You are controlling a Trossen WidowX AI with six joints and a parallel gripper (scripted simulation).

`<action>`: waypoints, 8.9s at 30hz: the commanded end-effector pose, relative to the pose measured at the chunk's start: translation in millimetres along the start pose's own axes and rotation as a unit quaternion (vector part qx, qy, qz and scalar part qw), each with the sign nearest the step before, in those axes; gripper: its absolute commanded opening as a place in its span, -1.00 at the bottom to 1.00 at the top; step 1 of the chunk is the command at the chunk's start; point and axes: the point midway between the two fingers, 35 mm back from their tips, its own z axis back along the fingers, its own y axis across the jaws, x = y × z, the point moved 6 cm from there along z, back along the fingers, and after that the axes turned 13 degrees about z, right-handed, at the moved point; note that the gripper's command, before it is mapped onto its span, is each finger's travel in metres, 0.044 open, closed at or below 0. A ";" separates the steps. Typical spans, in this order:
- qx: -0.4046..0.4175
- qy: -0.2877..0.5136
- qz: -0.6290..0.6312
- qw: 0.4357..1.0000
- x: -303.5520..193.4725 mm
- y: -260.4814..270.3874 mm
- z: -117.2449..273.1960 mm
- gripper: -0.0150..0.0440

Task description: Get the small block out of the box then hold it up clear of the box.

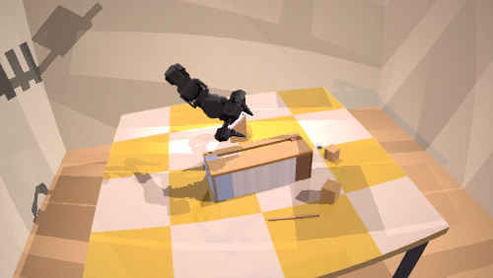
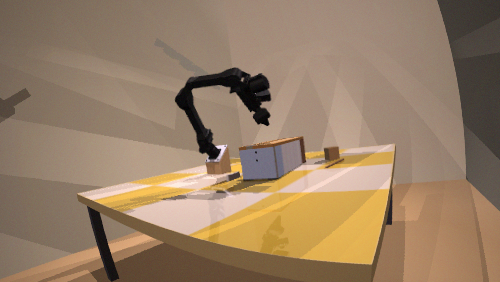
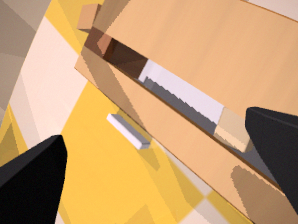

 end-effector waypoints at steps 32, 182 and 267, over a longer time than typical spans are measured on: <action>-0.123 0.546 0.400 0.726 3.2 75.5 -149.9 0.86; -0.457 0.160 -0.335 0.808 -89.0 12.0 -1.0 0.47; -0.063 -0.433 -0.883 -0.170 -209.6 -40.6 -49.8 0.47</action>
